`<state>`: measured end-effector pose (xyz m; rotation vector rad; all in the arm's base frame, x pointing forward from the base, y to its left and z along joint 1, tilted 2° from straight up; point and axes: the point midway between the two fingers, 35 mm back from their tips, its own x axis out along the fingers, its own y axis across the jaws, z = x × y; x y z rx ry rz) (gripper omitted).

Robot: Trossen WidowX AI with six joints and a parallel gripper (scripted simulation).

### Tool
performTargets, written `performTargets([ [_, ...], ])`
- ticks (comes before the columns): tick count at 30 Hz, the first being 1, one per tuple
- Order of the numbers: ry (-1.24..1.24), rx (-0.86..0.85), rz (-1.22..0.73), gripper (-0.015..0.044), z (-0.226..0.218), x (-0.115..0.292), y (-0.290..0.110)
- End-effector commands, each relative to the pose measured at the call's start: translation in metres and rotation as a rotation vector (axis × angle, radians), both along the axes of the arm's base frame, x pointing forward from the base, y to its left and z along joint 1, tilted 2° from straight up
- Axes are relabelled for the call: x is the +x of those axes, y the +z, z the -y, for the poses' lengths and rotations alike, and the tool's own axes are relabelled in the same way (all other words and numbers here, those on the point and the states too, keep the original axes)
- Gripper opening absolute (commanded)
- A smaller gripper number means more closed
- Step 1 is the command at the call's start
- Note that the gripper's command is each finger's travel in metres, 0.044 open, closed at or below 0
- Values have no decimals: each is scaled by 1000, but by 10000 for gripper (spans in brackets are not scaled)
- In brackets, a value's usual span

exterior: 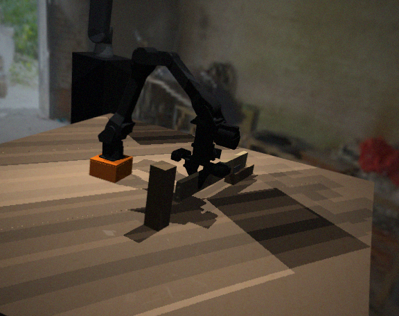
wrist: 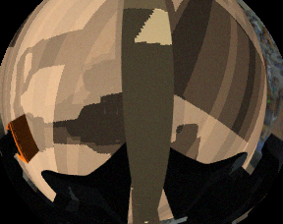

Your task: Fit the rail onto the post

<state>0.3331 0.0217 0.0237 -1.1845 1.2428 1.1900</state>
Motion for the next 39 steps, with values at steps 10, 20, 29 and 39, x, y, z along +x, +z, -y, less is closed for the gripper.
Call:
performTargets([
  [10, 1, 1, 4, 0, 4, 0, 2],
  [20, 1, 1, 4, 0, 7, 0, 3],
  [29, 1, 0, 4, 0, 10, 0, 4],
  [39, 1, 0, 4, 0, 13, 0, 3],
])
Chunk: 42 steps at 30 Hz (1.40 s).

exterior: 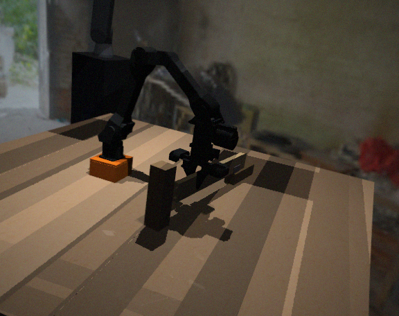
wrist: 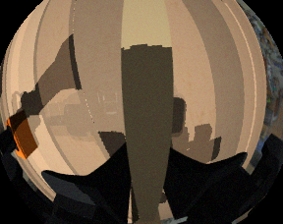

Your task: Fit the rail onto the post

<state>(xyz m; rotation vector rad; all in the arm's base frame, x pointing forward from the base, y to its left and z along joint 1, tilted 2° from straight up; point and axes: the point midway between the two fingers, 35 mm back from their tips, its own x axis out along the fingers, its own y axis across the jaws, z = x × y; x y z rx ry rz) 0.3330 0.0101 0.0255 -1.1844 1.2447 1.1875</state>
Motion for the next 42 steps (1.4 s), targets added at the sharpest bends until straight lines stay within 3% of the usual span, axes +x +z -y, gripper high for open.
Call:
performTargets([
  [1, 3, 2, 4, 0, 2, 0, 1],
  [42, 3, 1, 4, 0, 14, 0, 0],
])
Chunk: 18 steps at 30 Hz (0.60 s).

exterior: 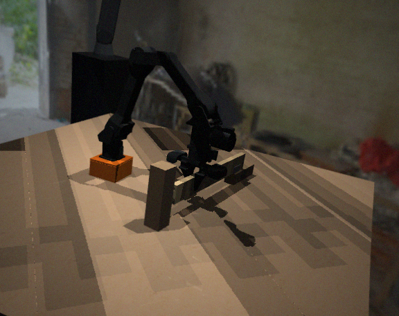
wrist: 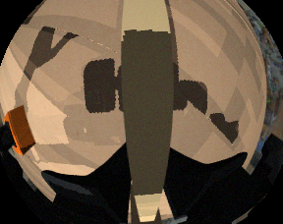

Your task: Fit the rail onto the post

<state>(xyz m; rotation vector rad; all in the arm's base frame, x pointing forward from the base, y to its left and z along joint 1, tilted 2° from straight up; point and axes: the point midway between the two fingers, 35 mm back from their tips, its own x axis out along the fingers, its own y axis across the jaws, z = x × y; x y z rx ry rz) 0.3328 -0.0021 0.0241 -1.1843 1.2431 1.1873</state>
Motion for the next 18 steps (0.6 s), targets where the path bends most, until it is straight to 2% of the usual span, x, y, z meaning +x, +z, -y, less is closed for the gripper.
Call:
performTargets([
  [1, 2, 0, 3, 0, 2, 0, 2],
  [18, 2, -1, 3, 0, 8, 0, 3],
])
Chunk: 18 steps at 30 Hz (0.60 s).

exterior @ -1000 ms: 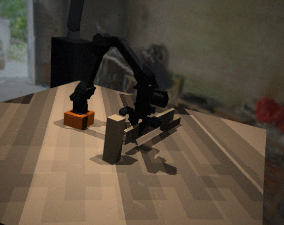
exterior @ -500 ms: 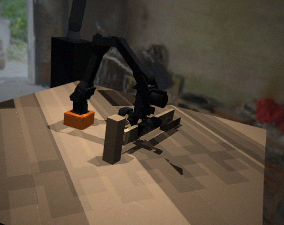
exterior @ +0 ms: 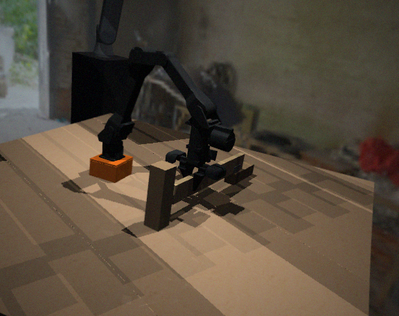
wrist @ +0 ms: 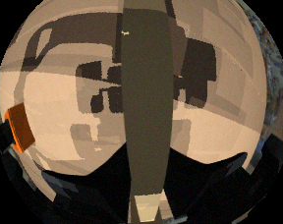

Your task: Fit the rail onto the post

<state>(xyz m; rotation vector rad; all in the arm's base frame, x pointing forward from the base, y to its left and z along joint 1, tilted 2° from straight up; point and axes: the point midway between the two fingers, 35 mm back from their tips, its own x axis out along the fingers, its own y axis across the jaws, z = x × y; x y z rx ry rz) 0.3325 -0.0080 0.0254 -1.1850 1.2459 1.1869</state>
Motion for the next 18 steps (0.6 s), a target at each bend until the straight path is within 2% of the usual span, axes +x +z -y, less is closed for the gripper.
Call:
performTargets([
  [1, 3, 1, 4, 0, 2, 0, 2],
  [18, 3, 1, 4, 0, 7, 0, 0],
])
